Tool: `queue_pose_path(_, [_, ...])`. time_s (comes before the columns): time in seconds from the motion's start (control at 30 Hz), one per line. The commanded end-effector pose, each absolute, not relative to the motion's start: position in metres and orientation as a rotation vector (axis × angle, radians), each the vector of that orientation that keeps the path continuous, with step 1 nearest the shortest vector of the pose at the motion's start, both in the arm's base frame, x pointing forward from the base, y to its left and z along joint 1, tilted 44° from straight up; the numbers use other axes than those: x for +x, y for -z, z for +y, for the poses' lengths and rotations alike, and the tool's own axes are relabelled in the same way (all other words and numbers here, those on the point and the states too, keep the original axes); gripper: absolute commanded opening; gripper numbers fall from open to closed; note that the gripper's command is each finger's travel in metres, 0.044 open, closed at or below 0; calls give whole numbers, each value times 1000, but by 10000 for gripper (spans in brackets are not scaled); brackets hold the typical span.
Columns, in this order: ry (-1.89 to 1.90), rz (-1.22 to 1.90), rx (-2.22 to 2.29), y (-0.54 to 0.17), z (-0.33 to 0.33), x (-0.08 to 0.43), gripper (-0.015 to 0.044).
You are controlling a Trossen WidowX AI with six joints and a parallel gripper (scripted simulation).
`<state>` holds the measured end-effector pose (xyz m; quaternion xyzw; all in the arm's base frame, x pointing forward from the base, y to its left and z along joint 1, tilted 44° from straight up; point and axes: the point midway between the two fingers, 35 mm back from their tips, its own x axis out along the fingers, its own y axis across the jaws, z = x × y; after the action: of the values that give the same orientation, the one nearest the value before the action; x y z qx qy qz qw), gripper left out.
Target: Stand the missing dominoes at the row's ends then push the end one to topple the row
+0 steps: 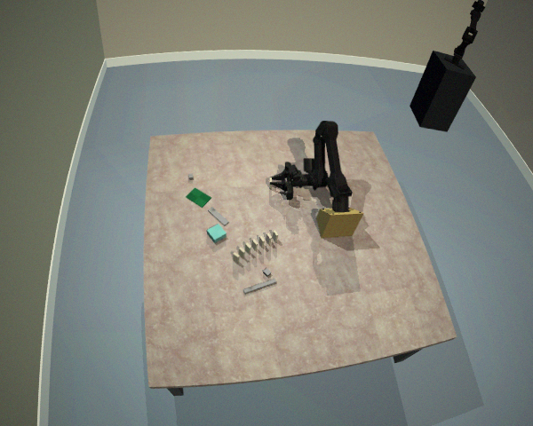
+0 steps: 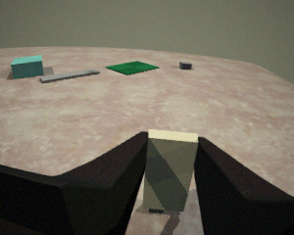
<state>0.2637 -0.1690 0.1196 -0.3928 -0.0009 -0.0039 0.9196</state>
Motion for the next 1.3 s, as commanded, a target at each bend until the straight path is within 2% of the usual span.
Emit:
queue_pose_path(0.0, [5,-5,-814,-119,-170,265,107])
queue_pose_path(0.03, [5,-5,-814,-119,-170,265,107])
queue_pose_path(0.47, [5,-5,-814,-119,-170,265,440])
queue_pose_path(1.0, [9,2,-799,-155,-136,261,440])
queue_pose_path(1.27, [74,250,-512,-165,-155,334,440])
